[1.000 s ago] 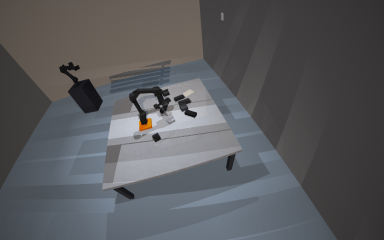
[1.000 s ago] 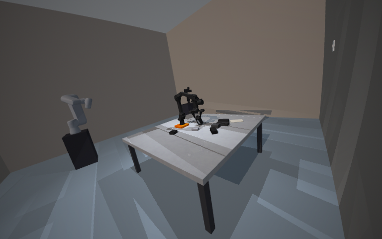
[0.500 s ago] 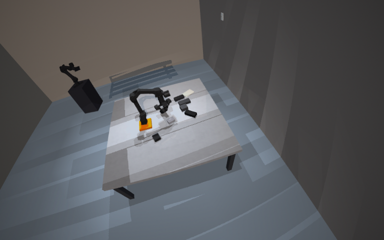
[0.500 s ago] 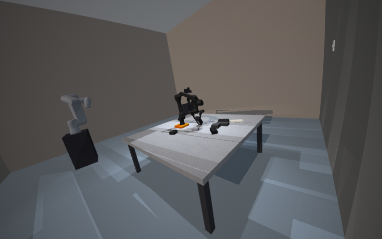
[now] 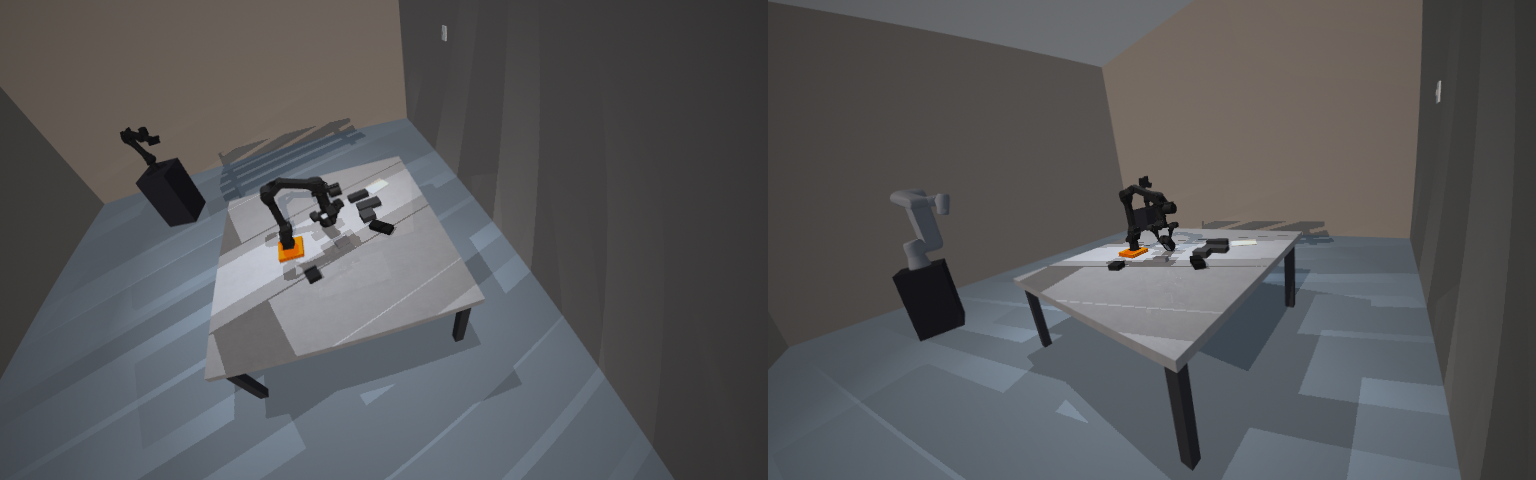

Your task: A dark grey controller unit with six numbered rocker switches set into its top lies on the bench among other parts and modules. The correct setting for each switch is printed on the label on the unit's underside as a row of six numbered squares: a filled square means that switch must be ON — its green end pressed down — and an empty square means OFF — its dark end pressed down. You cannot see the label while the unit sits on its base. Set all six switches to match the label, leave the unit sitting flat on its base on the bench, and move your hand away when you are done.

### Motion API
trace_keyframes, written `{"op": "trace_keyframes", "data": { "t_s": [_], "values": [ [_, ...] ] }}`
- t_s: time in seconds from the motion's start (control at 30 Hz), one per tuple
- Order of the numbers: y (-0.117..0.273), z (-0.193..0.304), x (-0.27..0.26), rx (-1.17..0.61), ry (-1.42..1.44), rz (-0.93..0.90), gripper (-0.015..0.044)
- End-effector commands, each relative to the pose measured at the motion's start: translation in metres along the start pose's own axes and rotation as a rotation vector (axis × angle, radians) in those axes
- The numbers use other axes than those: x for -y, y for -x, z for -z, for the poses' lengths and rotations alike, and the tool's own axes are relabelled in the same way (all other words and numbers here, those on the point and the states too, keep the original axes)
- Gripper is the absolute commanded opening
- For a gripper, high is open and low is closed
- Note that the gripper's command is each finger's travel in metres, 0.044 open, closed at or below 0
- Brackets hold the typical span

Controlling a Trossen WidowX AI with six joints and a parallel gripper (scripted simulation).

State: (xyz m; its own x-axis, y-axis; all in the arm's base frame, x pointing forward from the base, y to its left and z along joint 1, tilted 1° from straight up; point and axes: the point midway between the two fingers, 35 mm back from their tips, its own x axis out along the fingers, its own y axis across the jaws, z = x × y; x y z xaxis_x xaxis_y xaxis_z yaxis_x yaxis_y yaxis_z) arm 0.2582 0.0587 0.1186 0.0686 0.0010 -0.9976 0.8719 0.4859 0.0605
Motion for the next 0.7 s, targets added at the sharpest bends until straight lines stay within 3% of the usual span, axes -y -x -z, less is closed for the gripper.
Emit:
{"op": "trace_keyframes", "data": {
  "t_s": [0.0, 0.67],
  "values": [
    [-0.005, 0.002, 0.003, -0.013, 0.014, 0.013, 0.0338],
    [-0.016, -0.008, 0.003, -0.011, 0.014, 0.013, 0.0338]
  ]
}}
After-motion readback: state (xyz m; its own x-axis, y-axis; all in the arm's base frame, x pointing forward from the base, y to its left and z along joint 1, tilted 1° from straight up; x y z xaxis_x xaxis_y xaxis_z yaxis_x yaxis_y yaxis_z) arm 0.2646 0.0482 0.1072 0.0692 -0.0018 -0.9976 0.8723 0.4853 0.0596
